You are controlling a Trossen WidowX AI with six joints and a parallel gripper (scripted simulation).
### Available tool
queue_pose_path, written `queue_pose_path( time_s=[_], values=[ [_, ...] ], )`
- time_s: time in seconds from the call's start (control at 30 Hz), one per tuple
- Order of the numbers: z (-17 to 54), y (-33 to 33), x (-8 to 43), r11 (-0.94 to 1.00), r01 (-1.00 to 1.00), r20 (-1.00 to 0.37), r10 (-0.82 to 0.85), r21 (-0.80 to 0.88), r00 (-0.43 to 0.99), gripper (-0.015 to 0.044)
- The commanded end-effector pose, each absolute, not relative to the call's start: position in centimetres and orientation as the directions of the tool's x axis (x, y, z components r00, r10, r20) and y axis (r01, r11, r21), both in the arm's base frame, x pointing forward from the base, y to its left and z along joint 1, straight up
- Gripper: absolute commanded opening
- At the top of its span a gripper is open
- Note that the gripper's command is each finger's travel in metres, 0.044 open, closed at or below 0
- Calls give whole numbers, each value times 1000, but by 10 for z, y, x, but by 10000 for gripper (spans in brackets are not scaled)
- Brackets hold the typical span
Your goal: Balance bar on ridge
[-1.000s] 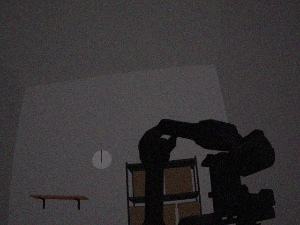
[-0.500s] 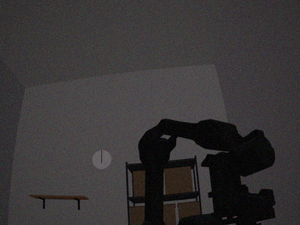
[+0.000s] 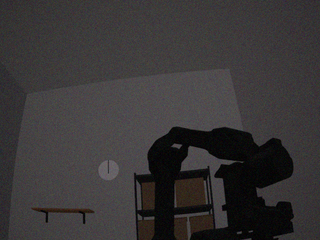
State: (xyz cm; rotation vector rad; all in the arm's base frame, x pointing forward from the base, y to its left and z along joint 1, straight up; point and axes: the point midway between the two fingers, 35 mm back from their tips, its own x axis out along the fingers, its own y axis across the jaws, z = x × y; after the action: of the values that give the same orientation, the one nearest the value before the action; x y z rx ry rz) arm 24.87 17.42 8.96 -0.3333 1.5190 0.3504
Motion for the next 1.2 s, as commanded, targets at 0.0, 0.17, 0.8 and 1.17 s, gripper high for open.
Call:
queue_pose_path(
  time_s=[0.0, 0.17, 0.8, 1.17],
  values=[
    [90, 174, 249, 906, -424, -1000, 16, 5, 21, 0],
    [90, 174, 249, 906, -424, -1000, 16, 5, 21, 0],
    [90, 174, 249, 906, -424, -1000, 16, 5, 21, 131],
    [90, 174, 249, 906, -424, -1000, 16, 5, 21, 167]
  ],
)
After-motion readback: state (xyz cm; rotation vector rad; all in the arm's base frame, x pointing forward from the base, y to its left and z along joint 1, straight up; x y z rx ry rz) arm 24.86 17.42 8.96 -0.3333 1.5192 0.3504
